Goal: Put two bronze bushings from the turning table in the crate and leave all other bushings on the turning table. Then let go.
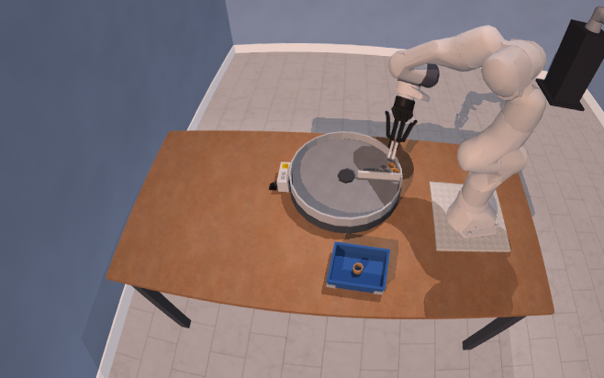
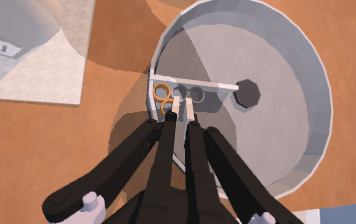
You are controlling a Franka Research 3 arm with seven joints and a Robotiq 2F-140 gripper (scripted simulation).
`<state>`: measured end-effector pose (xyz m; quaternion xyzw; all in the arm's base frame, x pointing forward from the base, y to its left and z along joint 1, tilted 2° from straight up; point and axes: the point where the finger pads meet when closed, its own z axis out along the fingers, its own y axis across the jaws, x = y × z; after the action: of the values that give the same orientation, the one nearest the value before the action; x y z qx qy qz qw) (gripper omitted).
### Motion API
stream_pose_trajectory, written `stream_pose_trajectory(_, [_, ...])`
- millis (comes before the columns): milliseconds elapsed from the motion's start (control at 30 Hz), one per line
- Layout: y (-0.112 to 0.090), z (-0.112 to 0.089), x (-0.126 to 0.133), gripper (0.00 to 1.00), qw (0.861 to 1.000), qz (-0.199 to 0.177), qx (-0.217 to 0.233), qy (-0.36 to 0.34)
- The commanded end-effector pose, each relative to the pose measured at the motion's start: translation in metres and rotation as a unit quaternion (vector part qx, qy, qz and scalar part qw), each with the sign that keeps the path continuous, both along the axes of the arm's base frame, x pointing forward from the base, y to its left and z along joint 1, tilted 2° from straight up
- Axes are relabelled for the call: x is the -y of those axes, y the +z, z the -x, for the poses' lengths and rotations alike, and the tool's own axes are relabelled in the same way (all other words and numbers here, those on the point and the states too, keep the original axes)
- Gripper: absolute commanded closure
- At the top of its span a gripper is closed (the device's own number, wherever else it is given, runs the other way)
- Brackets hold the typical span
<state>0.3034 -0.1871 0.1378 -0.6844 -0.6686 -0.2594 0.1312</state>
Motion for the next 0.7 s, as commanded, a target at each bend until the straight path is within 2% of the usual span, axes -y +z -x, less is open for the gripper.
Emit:
stream_pose_trajectory(0, [0.0018,-0.0013,-0.0032,0.94,0.996,-0.028,-0.038,-0.069])
stream_pose_trajectory(367, [0.0030,-0.0020,-0.0040,0.94,0.986,-0.063,-0.070,-0.140])
stream_pose_trajectory(667, [0.0032,-0.0021,-0.0041,0.94,0.984,-0.066,-0.073,-0.146])
